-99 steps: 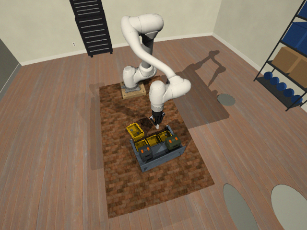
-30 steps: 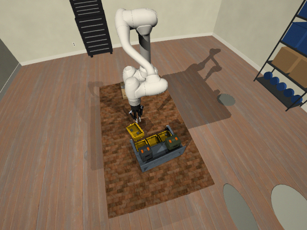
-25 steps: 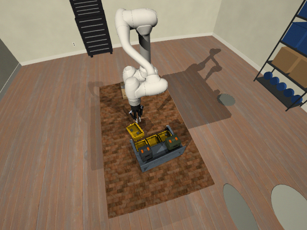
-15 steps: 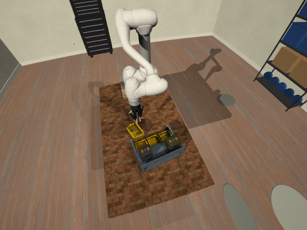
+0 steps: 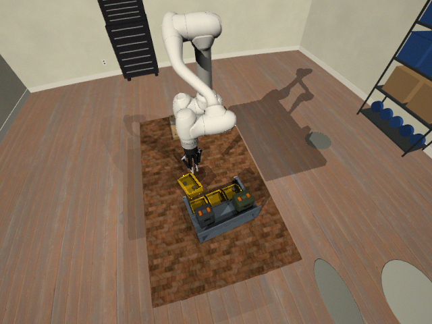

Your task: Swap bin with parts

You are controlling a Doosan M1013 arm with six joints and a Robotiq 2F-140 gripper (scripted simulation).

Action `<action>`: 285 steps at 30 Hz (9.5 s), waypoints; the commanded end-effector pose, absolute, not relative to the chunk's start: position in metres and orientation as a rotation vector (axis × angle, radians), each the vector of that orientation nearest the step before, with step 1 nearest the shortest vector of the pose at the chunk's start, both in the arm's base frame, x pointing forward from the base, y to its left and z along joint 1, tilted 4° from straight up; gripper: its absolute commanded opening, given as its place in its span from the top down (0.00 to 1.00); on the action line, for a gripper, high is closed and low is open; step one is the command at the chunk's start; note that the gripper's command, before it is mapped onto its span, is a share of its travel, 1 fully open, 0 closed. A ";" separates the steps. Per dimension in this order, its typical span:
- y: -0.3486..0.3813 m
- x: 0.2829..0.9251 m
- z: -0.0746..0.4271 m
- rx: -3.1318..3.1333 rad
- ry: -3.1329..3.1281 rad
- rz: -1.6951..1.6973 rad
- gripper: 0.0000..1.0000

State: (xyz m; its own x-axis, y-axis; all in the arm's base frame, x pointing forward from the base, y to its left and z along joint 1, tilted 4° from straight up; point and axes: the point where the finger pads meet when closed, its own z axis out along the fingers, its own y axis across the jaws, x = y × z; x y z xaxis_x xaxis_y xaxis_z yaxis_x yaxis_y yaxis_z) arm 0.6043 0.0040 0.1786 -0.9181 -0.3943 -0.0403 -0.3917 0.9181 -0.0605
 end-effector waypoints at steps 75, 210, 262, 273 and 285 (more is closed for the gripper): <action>0.001 0.606 0.109 -0.618 3.027 -0.073 0.76; -0.001 0.605 0.063 -0.618 3.027 -0.073 0.90; 0.001 0.601 0.137 -0.618 3.027 -0.073 0.90; 0.002 0.600 0.148 -0.618 3.027 -0.073 0.90; 0.002 0.600 0.149 -0.618 3.027 -0.073 0.90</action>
